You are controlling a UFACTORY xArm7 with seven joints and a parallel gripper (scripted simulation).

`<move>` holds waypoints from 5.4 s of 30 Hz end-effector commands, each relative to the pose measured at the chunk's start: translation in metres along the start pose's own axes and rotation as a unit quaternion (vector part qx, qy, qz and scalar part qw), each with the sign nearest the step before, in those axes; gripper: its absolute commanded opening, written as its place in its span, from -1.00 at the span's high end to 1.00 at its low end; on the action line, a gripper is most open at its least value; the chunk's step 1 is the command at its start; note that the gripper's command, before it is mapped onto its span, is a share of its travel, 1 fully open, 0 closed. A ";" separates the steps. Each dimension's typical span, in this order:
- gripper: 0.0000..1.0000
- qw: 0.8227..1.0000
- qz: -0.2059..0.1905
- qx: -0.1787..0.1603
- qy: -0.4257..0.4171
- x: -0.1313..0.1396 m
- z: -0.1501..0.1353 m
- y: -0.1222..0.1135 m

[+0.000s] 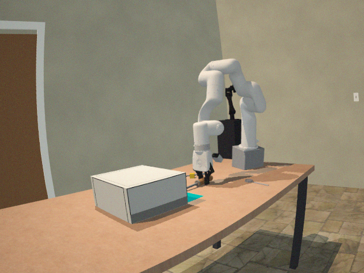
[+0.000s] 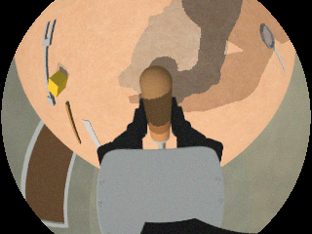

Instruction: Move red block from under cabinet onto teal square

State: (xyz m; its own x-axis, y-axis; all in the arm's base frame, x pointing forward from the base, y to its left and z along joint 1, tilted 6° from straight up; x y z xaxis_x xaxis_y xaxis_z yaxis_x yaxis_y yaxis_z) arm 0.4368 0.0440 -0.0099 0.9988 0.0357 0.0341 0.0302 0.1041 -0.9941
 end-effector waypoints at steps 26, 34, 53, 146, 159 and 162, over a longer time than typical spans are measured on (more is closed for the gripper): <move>1.00 1.000 -0.003 0.000 -0.002 -0.059 -0.003 -0.001; 1.00 1.000 -0.003 0.000 -0.002 -0.064 -0.003 -0.001; 1.00 1.000 -0.003 0.000 -0.002 -0.069 -0.003 -0.001; 1.00 1.000 -0.003 0.000 -0.002 -0.087 0.037 -0.001; 1.00 1.000 -0.003 0.000 -0.002 -0.084 0.034 -0.001; 1.00 1.000 -0.003 0.000 -0.002 -0.084 0.034 -0.001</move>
State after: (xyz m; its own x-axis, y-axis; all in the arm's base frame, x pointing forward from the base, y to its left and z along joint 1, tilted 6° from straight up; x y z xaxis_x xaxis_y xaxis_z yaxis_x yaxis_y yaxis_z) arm 0.3503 0.0747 -0.0090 0.9985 0.0394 0.0369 0.0326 0.1049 -0.9939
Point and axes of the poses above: the point where the finger pads meet when closed, its own y axis out along the fingers, its own z axis across the jaws, x = y × z, the point moved 7 cm from there along -y, back along the fingers, and after that the axes turned 2 degrees about y, right-handed, at the moved point
